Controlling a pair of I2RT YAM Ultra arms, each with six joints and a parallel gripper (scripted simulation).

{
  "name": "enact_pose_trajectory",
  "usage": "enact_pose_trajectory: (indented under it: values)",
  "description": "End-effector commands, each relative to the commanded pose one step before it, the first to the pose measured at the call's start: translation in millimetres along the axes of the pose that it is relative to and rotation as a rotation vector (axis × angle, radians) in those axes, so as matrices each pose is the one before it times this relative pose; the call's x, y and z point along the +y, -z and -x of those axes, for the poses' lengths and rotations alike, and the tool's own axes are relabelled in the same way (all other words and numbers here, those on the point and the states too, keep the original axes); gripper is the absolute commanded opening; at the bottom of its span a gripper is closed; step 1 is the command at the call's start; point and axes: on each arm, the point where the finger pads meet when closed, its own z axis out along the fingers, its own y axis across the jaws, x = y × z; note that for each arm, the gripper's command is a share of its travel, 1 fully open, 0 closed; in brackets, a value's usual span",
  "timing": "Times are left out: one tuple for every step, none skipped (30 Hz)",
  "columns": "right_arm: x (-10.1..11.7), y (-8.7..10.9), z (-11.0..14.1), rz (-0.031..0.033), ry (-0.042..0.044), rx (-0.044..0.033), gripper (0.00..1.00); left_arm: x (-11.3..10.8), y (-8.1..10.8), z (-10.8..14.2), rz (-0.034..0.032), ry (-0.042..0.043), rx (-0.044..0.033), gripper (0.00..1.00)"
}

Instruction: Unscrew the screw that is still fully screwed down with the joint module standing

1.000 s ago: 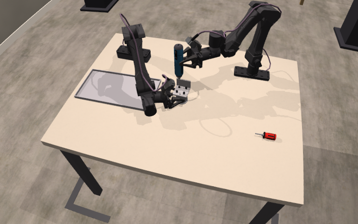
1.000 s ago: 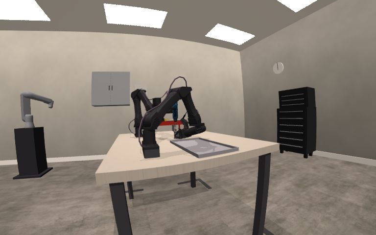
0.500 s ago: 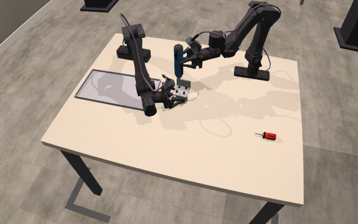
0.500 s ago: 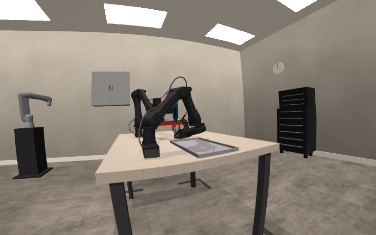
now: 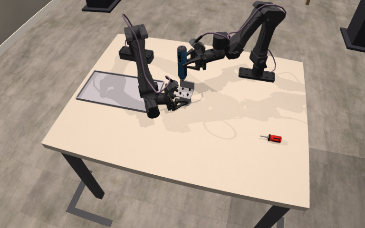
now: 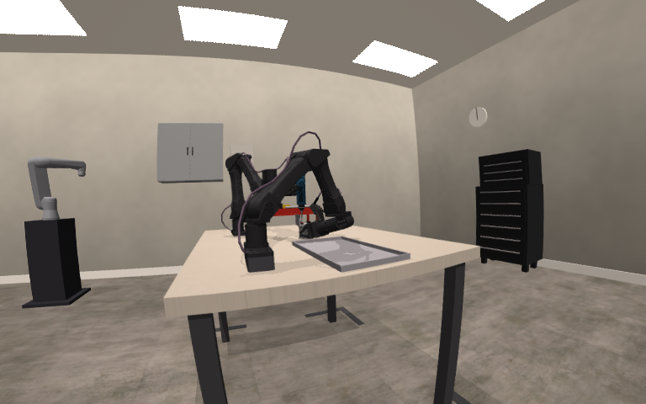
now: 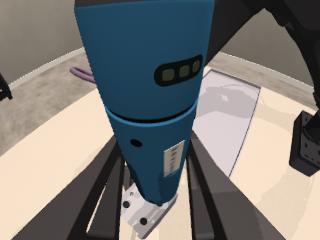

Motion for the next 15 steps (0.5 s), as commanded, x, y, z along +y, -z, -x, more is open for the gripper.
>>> enact_pose_trajectory:
  values:
    - [-4.85,-1.65,12.09,0.00830,0.02618,-0.03079,0.59,-1.26,1.80,36.49,-0.00169,0.00856,-0.12812,0.42]
    - [0.00,0.00,0.00,0.00000,0.00000,0.00000,0.59,0.00,0.00,0.00,0.00000,0.00000,0.00000,0.42]
    - [0.00,0.00,0.00,0.00000,0.00000,0.00000,0.59,0.00,0.00,0.00,0.00000,0.00000,0.00000,0.42]
    - [0.00,0.00,0.00,0.00000,0.00000,0.00000,0.59,0.06,0.45,-4.09,0.00010,-0.00005,0.00898,0.42]
    - [0.00,0.00,0.00,0.00000,0.00000,0.00000,0.59,0.06,0.45,-4.08,0.00010,-0.00005,0.00897,0.42]
    - [0.00,0.00,0.00,0.00000,0.00000,0.00000,0.59,0.06,0.45,-4.08,0.00010,-0.00005,0.00897,0.42]
    - [0.00,0.00,0.00,0.00000,0.00000,0.00000,0.59,-0.01,-0.96,1.52,-0.00004,0.00002,-0.00414,0.42]
    - [0.00,0.00,0.00,0.00000,0.00000,0.00000,0.59,-0.05,-1.67,4.76,-0.00012,0.00006,-0.01171,0.42]
    - [0.00,0.00,0.00,0.00000,0.00000,0.00000,0.59,-0.02,-0.03,3.03,-0.00008,0.00004,-0.00764,0.42]
    - [0.00,0.00,0.00,0.00000,0.00000,0.00000,0.59,0.01,1.25,1.08,-0.00003,0.00001,-0.00303,0.42]
    - [0.00,0.00,0.00,0.00000,0.00000,0.00000,0.59,0.05,0.72,-2.69,0.00007,-0.00003,0.00573,0.42]
    - [0.00,0.00,0.00,0.00000,0.00000,0.00000,0.59,0.06,0.45,-4.09,0.00010,-0.00005,0.00900,0.42]
    - [0.00,0.00,0.00,0.00000,0.00000,0.00000,0.59,0.06,0.45,-4.09,0.00010,-0.00005,0.00903,0.42]
    - [0.00,0.00,0.00,0.00000,0.00000,0.00000,0.59,0.02,-0.86,-1.08,0.00003,-0.00001,0.00192,0.42]
    - [0.00,0.00,0.00,0.00000,0.00000,0.00000,0.59,-0.02,-2.11,2.45,-0.00006,0.00003,-0.00639,0.42]
